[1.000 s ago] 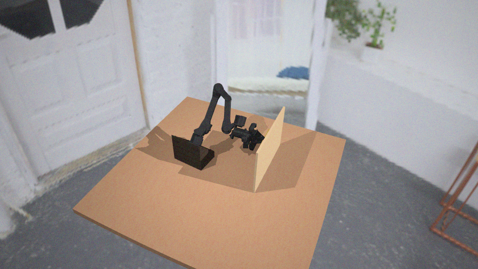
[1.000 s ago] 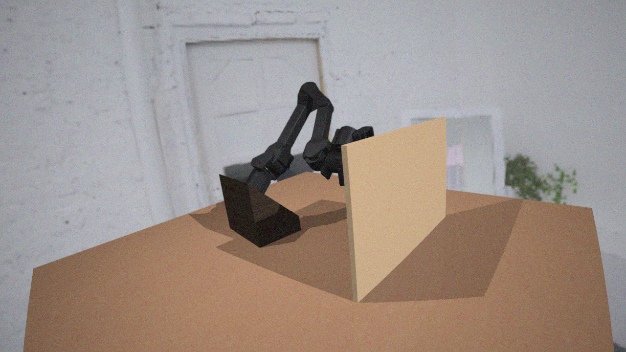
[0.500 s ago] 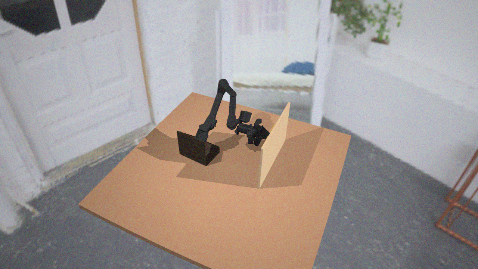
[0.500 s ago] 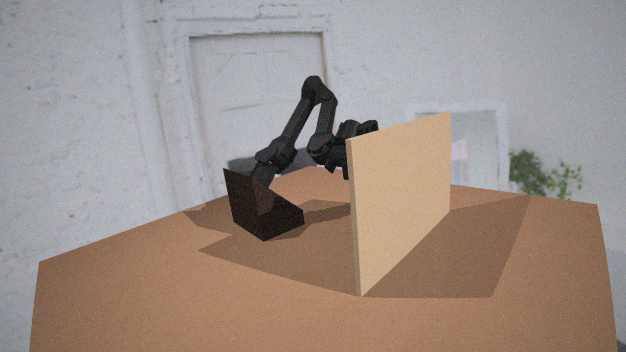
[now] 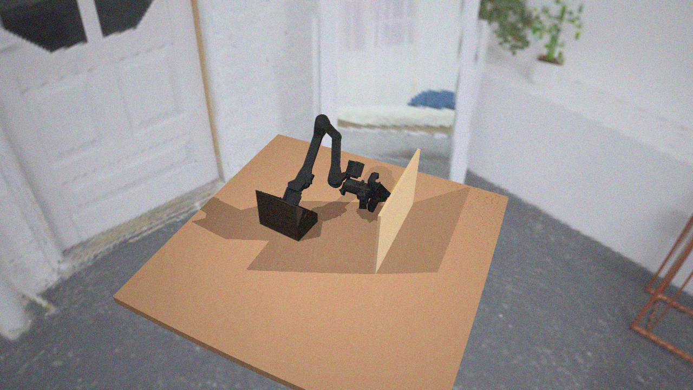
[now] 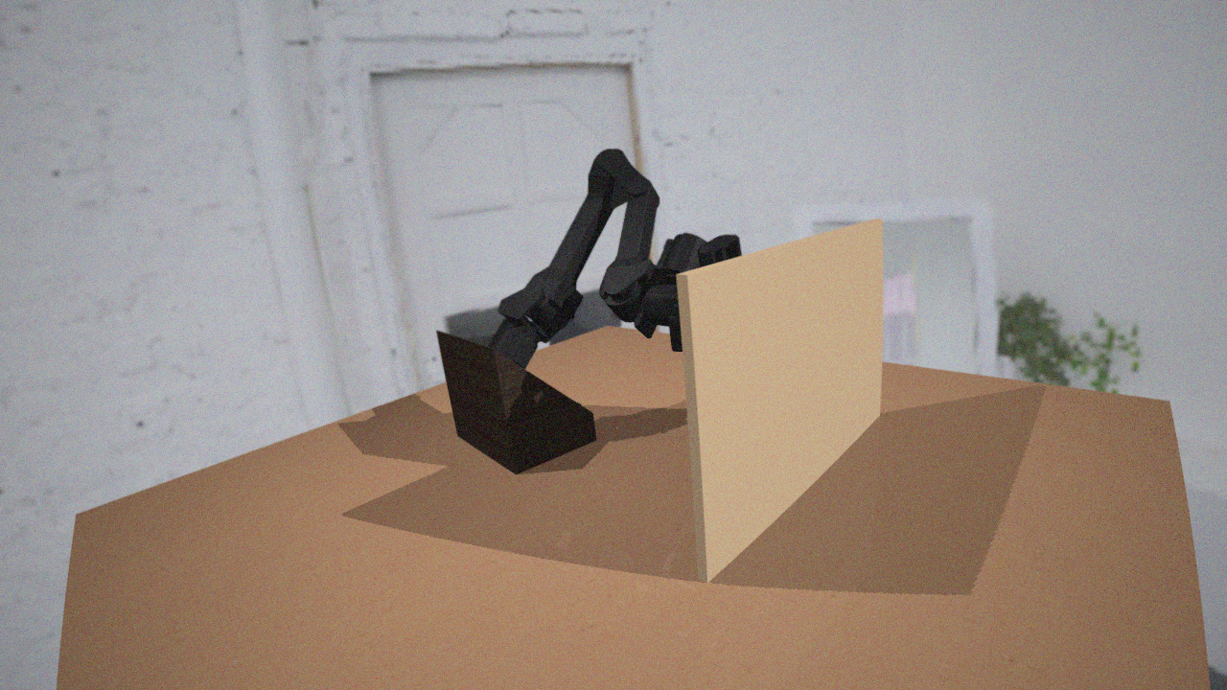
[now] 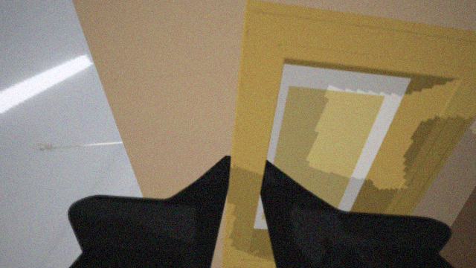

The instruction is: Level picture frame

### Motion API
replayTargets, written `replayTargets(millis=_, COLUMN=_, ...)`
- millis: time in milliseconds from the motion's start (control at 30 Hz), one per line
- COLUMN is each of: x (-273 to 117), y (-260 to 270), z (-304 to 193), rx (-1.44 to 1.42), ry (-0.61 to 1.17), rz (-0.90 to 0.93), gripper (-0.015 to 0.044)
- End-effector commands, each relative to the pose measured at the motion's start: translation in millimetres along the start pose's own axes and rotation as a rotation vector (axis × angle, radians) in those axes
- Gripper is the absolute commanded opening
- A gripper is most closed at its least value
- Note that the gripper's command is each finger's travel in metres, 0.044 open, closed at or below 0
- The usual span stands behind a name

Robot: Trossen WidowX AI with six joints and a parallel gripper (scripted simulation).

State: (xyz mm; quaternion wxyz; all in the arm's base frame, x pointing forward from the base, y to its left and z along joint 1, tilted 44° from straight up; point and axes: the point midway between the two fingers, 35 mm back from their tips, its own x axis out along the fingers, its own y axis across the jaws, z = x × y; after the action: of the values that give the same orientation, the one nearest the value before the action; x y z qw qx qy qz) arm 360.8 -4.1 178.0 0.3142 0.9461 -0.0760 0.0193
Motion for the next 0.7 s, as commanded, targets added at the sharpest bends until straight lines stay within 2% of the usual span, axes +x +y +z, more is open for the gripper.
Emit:
replayTargets(millis=0, x=-0.1, y=6.2, z=-0.6, rx=0.003, ry=0.0, rz=0.016, gripper=0.0)
replayTargets(millis=667, x=-0.1, y=9.0, z=-0.6, rx=0.003, ry=0.0, rz=0.016, gripper=0.0)
